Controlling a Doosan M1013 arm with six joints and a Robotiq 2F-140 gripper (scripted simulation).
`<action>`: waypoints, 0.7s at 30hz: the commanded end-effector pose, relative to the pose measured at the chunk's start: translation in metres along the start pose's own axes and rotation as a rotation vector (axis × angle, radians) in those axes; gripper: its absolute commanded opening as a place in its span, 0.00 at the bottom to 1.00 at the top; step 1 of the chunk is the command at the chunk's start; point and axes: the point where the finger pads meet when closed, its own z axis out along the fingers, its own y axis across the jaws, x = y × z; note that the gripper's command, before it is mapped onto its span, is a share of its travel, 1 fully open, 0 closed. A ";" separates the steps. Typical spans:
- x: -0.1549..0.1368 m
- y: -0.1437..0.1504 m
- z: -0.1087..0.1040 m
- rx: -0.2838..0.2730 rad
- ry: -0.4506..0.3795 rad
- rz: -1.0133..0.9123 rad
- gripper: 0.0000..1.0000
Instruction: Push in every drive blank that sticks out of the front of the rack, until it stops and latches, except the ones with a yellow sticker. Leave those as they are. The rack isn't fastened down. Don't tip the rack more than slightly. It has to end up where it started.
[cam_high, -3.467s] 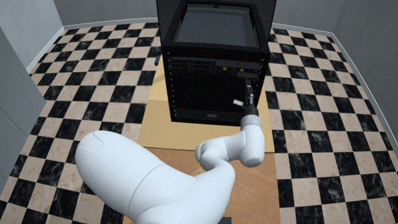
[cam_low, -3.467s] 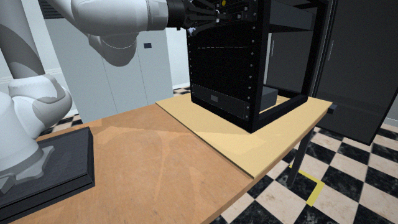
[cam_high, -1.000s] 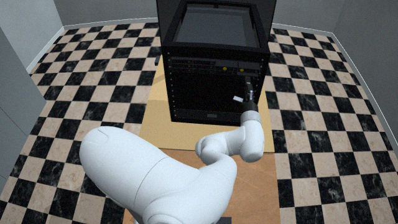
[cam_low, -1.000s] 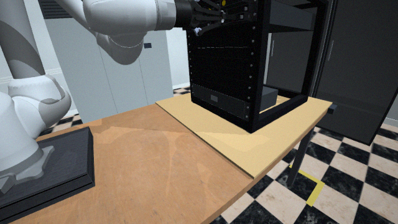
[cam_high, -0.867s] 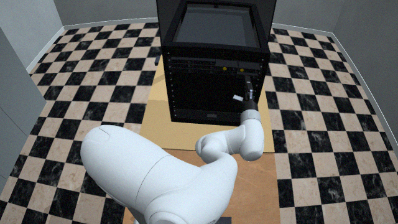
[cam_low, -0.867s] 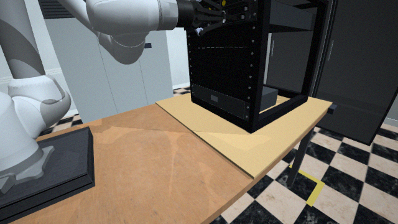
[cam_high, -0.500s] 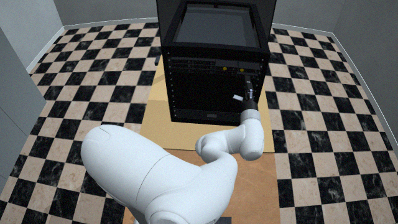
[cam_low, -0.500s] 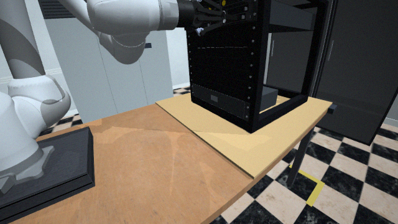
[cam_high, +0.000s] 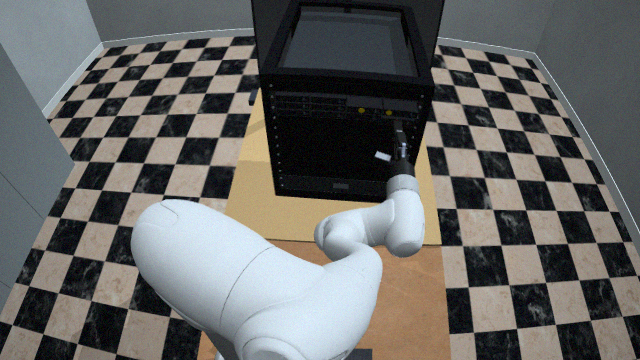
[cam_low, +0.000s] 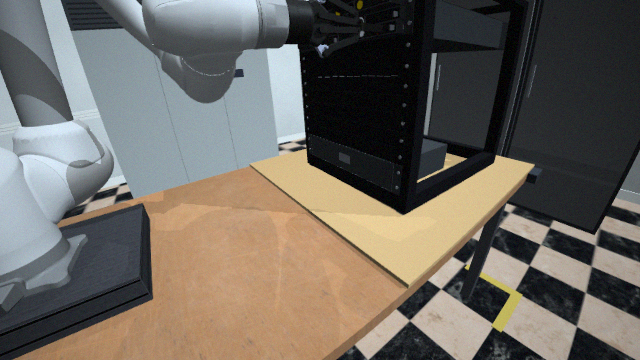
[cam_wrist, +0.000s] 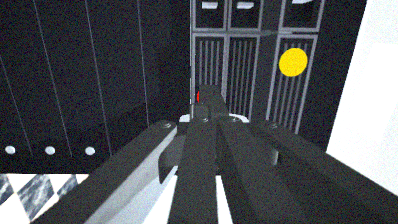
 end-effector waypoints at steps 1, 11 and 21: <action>0.000 0.001 0.000 -0.001 0.000 0.000 0.10; 0.000 0.001 0.003 -0.001 0.000 0.000 0.10; 0.000 0.001 0.004 -0.001 0.000 0.000 0.10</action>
